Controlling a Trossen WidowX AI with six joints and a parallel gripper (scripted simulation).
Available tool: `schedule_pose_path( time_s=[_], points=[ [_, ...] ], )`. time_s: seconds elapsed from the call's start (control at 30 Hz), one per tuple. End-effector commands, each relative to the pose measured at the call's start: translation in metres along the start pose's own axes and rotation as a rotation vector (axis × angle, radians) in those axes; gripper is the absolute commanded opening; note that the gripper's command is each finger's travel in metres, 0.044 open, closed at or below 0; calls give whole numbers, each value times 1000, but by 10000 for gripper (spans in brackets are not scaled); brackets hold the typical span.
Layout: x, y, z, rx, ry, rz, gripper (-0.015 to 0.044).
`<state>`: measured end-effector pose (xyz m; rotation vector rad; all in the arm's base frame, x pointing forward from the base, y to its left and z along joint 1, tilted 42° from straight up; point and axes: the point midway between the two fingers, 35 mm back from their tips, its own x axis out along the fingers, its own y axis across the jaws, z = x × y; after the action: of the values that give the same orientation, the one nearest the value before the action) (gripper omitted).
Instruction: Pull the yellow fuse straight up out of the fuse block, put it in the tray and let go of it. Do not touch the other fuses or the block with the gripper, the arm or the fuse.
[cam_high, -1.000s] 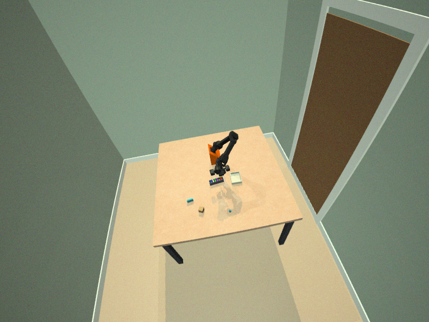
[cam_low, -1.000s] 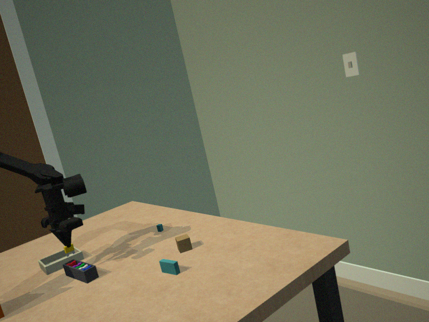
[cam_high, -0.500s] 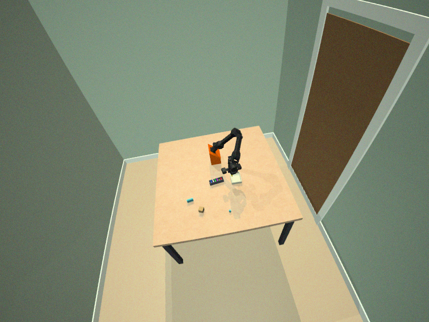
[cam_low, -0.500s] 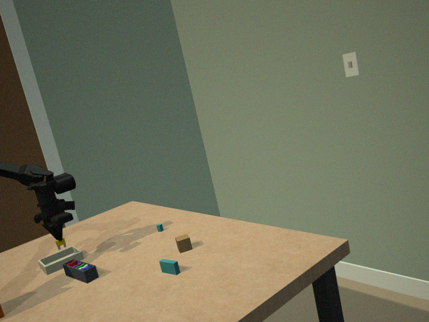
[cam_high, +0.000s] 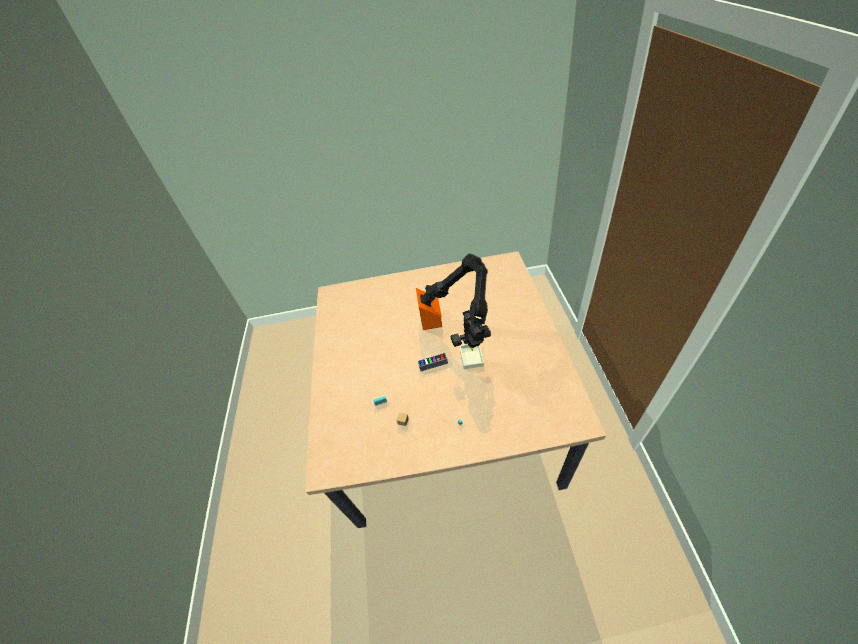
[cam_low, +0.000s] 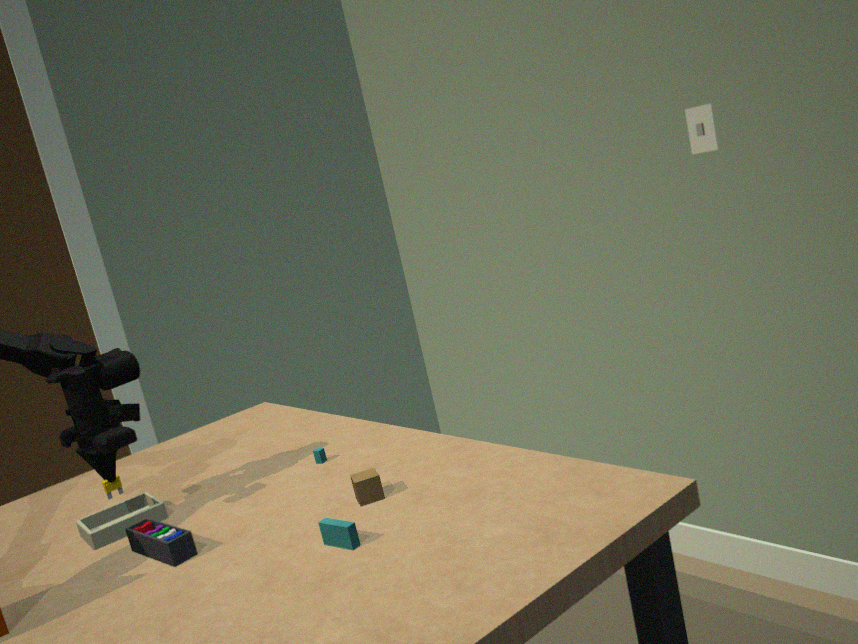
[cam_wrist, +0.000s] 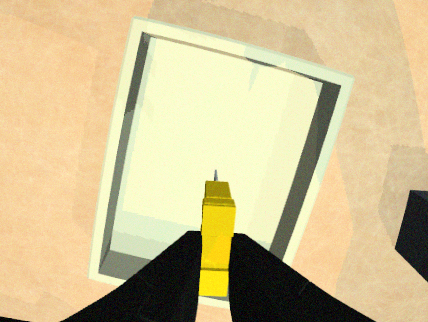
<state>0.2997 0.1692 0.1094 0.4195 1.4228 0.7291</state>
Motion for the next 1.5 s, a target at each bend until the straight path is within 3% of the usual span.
schedule_pose_path(
  time_s=[0.0,0.63,1.07,1.2,1.47],
  points=[
    [7,0,-1,3,7,0,0],
    [34,0,-2,4,7,1,0],
    [28,2,-1,-1,3,6,330],
    [-6,0,-2,3,7,0,330],
    [-6,0,-2,3,7,0,330]
  ],
)
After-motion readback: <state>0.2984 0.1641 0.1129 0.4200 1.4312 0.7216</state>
